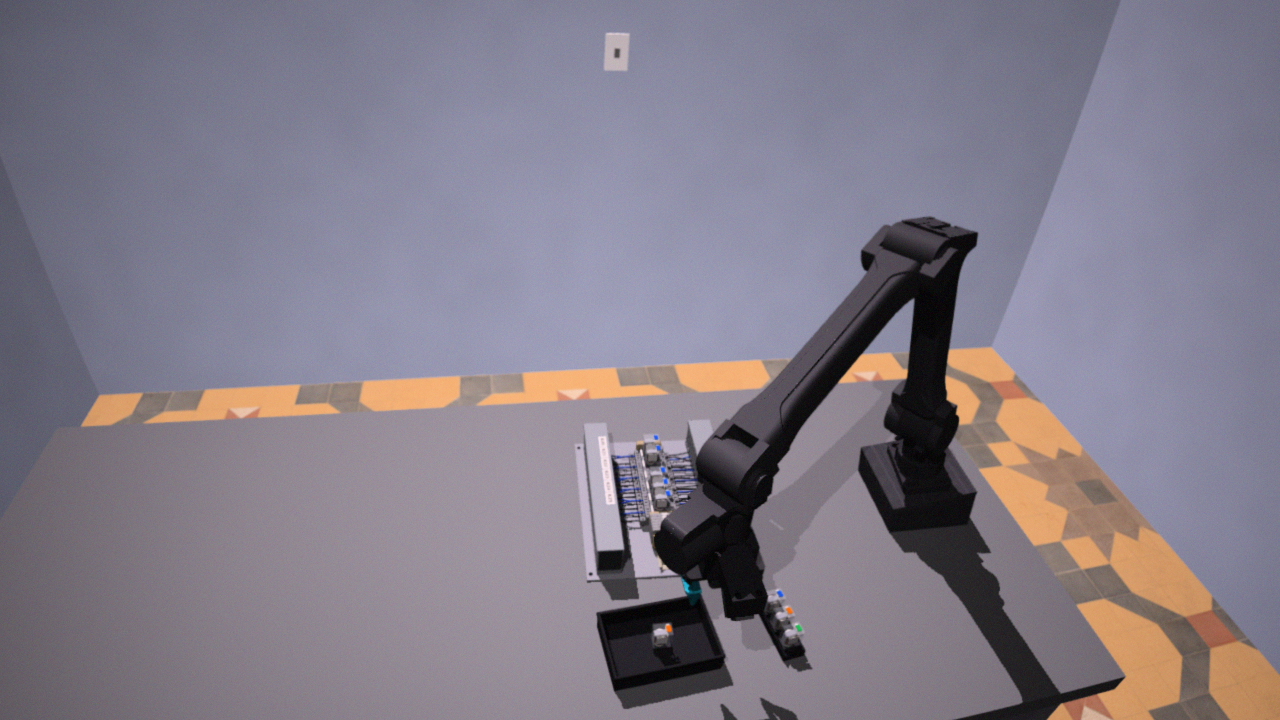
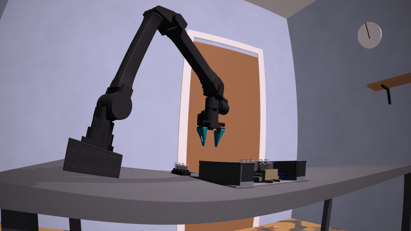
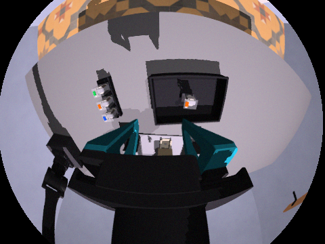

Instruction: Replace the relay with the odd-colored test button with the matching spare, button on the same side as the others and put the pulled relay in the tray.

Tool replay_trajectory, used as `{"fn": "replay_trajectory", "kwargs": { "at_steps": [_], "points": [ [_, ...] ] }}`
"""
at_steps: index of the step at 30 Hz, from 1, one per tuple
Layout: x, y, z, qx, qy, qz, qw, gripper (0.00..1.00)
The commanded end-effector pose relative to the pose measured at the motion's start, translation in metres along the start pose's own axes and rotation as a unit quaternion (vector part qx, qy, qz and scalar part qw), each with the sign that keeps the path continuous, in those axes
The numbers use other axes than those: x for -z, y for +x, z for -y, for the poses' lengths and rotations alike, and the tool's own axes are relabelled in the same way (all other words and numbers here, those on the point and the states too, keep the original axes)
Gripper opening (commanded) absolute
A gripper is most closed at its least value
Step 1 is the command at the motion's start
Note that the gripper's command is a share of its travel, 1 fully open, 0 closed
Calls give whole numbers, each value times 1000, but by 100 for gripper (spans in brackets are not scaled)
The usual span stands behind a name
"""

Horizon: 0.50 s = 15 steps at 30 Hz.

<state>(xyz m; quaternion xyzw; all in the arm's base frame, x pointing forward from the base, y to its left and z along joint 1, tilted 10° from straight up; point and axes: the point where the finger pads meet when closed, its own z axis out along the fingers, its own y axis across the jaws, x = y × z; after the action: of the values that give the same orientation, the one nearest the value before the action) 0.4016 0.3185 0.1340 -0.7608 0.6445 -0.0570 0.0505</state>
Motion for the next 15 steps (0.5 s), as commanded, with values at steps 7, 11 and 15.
{"fn": "replay_trajectory", "kwargs": {
  "at_steps": [7,11,15],
  "points": [
    [15,-23,-45,22,28,18,999,59],
    [12,-25,-57,28,28,19,999,59],
    [8,-31,-80,38,27,19,999,59]
  ]
}}
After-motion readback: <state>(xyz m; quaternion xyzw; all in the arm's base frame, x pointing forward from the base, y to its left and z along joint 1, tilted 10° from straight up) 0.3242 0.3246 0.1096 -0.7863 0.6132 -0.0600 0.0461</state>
